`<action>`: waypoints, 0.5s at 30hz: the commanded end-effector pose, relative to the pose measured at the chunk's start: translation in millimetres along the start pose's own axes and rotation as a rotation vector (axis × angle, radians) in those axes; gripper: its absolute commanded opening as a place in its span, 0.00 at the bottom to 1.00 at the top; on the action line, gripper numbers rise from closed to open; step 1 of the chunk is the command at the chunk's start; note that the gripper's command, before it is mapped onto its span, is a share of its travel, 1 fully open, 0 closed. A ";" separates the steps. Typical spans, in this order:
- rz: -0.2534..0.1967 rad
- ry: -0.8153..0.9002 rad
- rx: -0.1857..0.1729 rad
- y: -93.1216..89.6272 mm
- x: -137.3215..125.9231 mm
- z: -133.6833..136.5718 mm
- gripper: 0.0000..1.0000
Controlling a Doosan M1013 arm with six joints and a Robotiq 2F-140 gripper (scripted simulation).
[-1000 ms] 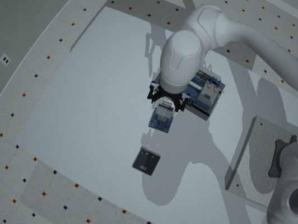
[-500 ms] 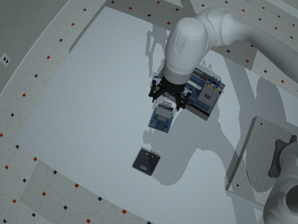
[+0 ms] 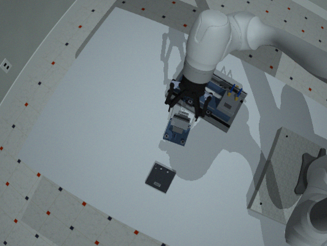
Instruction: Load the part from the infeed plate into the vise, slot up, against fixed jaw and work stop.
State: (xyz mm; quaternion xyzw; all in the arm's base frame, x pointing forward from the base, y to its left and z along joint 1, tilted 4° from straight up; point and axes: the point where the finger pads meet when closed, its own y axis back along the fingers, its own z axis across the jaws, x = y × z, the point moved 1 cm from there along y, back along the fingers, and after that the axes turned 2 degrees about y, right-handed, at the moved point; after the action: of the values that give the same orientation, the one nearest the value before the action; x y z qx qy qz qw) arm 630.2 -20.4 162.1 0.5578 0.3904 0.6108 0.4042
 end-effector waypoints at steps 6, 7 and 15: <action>0.094 0.002 -0.001 -0.6 -1.3 -0.5 0.51; 0.104 0.002 -0.001 -0.7 -1.7 -0.5 0.51; 0.180 0.002 -0.004 -1.1 -4.4 -0.6 0.51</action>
State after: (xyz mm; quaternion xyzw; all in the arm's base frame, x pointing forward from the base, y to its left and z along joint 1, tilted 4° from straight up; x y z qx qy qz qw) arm 627.6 -23.6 157.9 0.5834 0.3521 0.6359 0.3625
